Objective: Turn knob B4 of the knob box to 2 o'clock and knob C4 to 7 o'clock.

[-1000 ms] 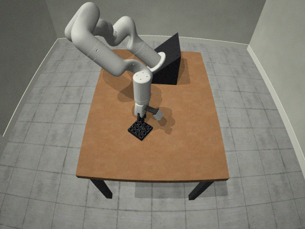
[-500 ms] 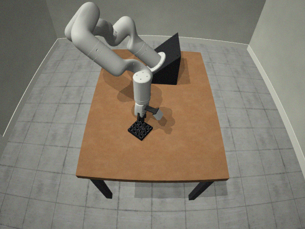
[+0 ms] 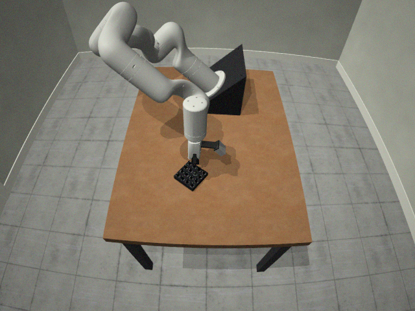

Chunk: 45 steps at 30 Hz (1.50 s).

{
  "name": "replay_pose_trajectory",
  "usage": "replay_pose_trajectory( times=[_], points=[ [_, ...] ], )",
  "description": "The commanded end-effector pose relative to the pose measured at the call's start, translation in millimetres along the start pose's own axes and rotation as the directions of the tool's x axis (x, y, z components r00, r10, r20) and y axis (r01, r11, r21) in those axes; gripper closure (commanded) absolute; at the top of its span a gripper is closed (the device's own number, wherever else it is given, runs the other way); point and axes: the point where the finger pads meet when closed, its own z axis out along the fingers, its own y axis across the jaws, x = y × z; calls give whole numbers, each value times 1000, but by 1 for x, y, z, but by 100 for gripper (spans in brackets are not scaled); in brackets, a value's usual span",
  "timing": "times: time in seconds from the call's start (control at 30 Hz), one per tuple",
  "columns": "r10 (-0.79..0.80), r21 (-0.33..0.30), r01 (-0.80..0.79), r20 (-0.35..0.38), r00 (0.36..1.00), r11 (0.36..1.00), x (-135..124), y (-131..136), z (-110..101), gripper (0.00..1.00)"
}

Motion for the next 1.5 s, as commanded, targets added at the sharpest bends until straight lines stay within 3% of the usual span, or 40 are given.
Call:
replay_pose_trajectory(
  times=[0.0,0.23,0.3,0.37,0.77,1.47],
  points=[
    [-155,11,155,-4,988,988,3,3,-3,81],
    [-384,10,384,-7,923,923,7,5,-7,81],
    [-384,10,384,-7,923,923,7,5,-7,81],
    [-495,9,495,-8,869,869,9,7,-8,81],
    [-772,5,772,-11,636,636,15,11,-14,81],
    [-780,5,780,-11,626,626,15,11,-14,81]
  ],
)
